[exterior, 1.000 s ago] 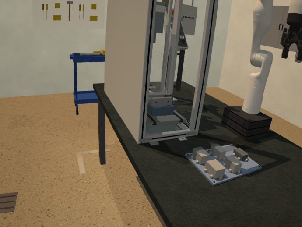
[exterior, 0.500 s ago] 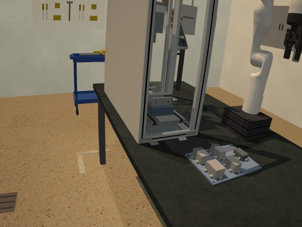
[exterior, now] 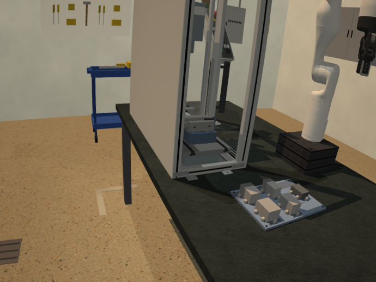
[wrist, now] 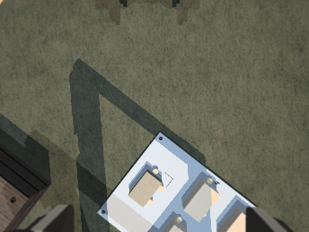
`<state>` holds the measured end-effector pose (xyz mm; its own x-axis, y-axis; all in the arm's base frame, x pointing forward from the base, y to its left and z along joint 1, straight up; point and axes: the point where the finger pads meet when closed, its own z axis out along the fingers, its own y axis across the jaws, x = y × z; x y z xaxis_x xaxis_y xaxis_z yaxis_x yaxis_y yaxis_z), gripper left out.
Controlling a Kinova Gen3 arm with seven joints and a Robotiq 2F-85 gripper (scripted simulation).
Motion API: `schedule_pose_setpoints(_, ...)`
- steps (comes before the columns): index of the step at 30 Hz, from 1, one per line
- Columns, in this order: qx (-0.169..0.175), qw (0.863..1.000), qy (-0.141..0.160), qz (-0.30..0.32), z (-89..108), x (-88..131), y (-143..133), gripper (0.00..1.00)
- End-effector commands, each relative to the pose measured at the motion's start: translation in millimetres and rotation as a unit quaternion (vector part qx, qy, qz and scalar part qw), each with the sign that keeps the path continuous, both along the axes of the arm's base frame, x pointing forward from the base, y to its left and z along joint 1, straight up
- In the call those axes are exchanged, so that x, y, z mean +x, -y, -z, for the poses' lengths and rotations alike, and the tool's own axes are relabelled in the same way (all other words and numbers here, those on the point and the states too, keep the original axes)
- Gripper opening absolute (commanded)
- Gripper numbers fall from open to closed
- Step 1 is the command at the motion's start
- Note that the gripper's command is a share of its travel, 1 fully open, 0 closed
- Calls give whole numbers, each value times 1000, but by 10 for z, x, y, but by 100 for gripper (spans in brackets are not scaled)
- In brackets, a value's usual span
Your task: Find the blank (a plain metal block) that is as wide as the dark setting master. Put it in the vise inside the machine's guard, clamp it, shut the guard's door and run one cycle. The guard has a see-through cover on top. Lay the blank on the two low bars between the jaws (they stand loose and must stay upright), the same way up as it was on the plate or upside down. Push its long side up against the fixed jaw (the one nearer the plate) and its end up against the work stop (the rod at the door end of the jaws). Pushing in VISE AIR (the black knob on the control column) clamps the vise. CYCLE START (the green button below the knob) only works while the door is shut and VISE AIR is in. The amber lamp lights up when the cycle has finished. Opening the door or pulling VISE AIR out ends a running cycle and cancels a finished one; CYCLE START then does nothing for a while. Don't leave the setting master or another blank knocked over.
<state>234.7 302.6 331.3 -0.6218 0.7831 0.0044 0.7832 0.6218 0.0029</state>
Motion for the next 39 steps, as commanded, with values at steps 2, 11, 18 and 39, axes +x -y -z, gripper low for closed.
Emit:
schedule_pose_setpoints(2,0,999,0,46,-5,1,-2,100)
schedule_pose_setpoints(11,0,993,0,115,-5,1,-2,100)
schedule_pose_setpoints(18,1,991,0,137,-5,1,-2,100)
schedule_pose_setpoints(39,0,947,-1,322,-5,1,-2,100)
